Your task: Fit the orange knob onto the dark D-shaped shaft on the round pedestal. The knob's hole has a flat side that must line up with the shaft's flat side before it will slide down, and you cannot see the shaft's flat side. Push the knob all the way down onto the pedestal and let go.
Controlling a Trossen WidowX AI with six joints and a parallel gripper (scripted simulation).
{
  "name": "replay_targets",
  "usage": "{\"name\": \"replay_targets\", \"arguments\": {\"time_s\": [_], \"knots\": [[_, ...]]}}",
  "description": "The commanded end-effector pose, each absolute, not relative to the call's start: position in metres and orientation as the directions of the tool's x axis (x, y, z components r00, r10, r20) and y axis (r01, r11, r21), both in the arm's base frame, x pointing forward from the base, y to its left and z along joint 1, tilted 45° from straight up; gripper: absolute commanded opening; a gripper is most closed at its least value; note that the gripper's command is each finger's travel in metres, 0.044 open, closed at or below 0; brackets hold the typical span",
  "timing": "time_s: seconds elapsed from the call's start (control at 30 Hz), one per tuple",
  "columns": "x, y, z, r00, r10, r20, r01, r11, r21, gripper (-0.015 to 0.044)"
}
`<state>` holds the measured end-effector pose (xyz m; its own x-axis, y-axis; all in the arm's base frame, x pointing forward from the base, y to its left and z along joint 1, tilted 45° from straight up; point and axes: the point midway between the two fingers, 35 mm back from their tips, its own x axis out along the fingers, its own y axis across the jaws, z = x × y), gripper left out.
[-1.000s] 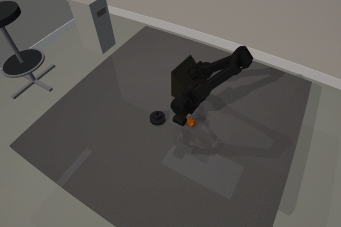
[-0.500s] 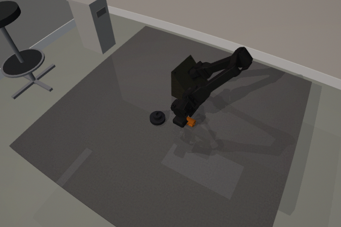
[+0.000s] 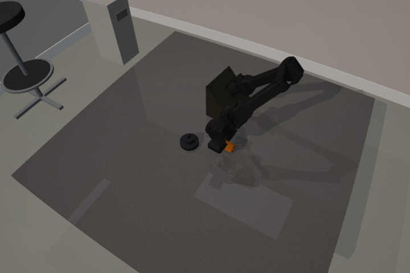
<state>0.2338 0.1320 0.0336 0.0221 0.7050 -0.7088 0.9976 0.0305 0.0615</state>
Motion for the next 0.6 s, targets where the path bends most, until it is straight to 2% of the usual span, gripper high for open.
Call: {"name": "replay_targets", "arguments": {"time_s": [0.0,0.23,0.57], "knots": [[0.234,0.132,0.033,0.023,0.703,-0.711,0.998,0.028,0.060,0.0193],[0.234,0.132,0.034,0.024,0.691,-0.722,0.998,0.029,0.061,0.0180],[0.233,0.134,0.046,0.033,0.560,-0.828,0.998,0.031,0.061,0.0180]]}}
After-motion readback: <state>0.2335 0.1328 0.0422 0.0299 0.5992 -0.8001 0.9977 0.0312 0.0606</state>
